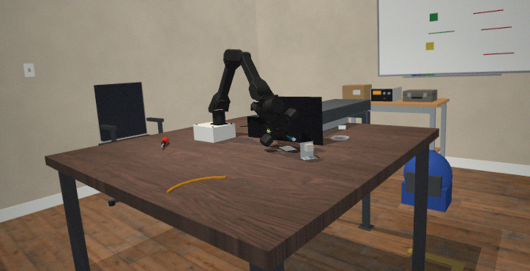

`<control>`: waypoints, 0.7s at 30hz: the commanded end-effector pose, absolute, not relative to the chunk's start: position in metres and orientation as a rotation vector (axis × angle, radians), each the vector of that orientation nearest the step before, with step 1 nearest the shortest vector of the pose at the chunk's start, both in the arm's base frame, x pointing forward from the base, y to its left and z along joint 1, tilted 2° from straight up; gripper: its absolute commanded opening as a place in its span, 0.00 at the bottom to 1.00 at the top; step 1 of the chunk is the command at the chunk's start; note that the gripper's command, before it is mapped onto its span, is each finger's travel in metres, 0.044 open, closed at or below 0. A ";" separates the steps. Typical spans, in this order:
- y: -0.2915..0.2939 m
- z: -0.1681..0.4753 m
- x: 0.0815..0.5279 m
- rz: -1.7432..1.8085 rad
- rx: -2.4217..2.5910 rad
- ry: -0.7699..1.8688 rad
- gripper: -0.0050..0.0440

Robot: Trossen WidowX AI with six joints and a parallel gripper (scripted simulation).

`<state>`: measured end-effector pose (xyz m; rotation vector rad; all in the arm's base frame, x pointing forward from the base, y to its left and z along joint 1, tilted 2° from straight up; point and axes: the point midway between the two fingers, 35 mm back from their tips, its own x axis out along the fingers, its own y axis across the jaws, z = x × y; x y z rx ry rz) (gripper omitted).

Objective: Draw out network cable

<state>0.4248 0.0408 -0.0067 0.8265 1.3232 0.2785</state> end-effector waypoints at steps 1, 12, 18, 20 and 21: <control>0.040 -0.006 0.427 0.280 0.827 1.317 0.00; 0.040 0.001 0.430 0.286 0.821 1.302 0.00; 0.040 0.001 0.430 0.286 0.821 1.302 0.00; 0.040 0.001 0.430 0.286 0.821 1.302 0.00; 0.040 0.001 0.430 0.286 0.821 1.302 0.00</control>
